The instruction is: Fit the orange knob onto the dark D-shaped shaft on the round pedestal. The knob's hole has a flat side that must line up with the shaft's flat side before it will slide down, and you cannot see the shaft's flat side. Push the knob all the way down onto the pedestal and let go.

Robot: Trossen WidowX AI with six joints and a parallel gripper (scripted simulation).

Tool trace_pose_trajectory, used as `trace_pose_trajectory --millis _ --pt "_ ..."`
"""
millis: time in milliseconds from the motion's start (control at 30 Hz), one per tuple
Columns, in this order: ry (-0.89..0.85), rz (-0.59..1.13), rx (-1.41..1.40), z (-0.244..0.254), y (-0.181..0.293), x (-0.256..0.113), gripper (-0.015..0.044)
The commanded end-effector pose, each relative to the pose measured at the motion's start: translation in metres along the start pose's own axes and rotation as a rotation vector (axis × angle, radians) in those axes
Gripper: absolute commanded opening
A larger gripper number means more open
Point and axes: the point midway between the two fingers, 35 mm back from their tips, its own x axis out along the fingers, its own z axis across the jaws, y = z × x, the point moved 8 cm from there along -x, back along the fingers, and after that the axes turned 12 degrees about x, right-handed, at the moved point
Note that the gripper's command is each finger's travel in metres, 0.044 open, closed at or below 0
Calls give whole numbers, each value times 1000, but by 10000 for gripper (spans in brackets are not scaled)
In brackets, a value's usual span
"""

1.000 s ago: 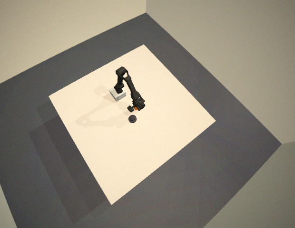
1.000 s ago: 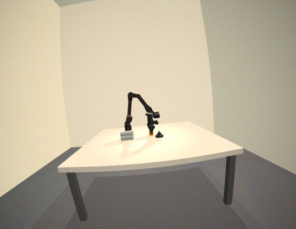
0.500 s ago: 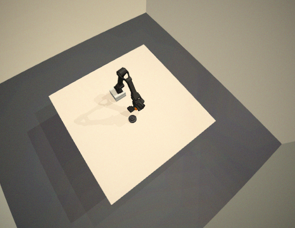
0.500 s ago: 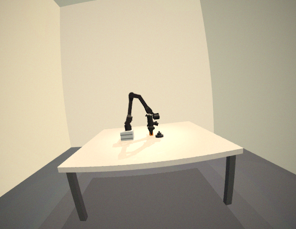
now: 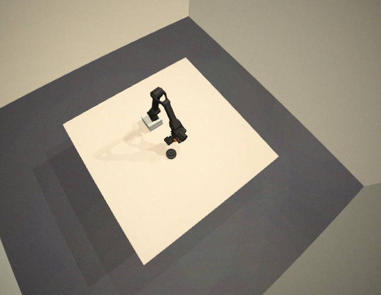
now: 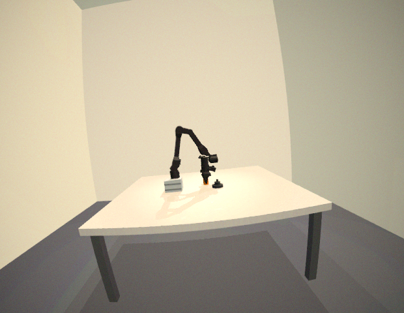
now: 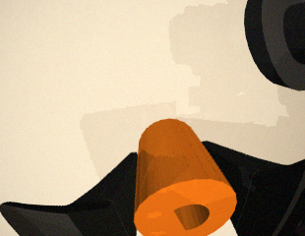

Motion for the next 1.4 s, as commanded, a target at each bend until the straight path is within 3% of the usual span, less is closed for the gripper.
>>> trace_pose_trajectory --millis 0,533,1367 --pt "-7 -24 3 4 -8 -22 0" --pt "-5 -25 -1 8 0 -133 0" --pt "-6 -28 18 -26 -39 -118 0"
